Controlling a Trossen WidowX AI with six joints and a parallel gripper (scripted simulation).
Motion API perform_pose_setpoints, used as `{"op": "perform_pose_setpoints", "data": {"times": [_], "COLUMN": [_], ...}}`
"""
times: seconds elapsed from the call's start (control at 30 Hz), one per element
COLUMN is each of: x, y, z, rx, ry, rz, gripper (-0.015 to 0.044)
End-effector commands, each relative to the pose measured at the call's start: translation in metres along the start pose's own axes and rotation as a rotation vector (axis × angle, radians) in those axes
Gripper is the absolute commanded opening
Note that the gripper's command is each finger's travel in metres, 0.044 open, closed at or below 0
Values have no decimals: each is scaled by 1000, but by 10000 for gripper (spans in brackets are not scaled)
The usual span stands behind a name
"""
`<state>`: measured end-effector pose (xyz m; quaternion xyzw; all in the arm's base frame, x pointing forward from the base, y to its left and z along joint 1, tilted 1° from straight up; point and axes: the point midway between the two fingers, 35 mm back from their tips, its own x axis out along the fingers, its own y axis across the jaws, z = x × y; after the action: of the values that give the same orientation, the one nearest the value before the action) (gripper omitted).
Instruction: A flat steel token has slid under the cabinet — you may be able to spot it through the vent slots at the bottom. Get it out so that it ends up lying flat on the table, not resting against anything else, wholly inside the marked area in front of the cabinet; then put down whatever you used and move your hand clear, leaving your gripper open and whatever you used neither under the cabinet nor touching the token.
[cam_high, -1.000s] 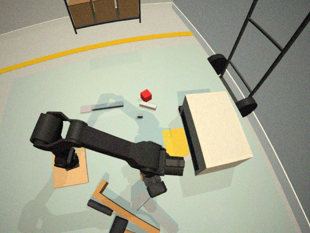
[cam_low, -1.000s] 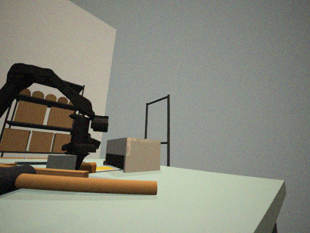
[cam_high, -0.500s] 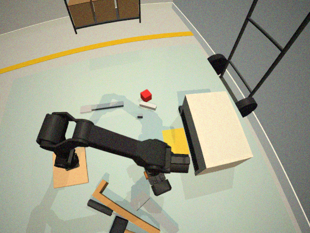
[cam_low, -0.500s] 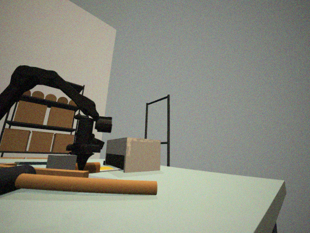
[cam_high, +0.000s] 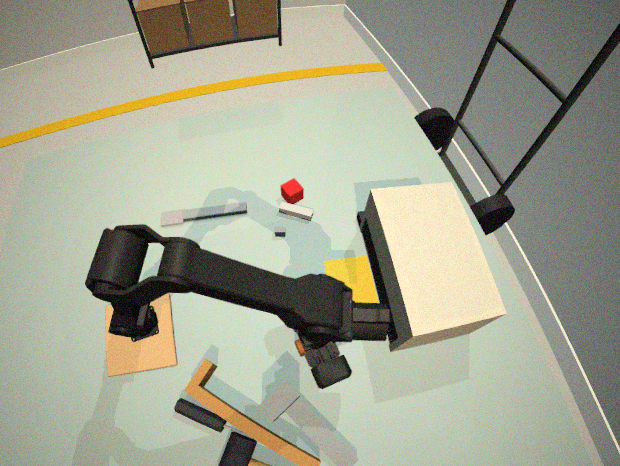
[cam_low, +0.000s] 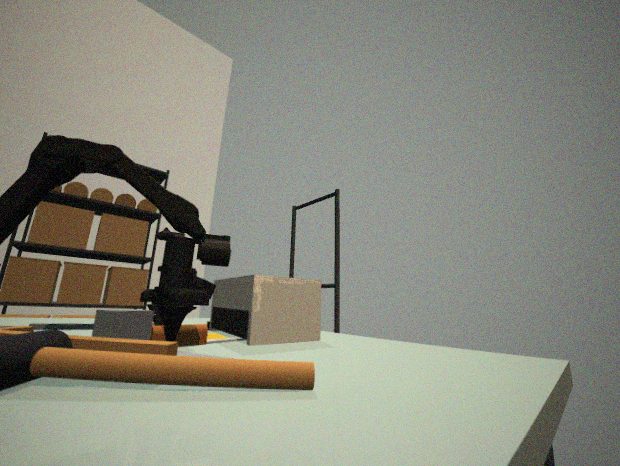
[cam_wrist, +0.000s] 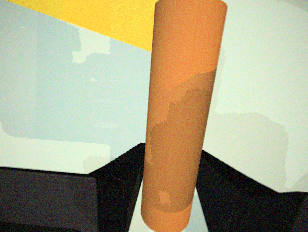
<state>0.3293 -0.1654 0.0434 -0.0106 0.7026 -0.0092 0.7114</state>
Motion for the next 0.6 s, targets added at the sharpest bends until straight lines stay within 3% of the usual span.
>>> {"op": "perform_pose_setpoints", "data": {"times": [0.0,0.57], "x": [-1,-1], "y": [0,0], "z": [7,23], "rx": [4,4], "ry": [-7,-8], "rz": [-2,-2], "gripper": [0,0]}}
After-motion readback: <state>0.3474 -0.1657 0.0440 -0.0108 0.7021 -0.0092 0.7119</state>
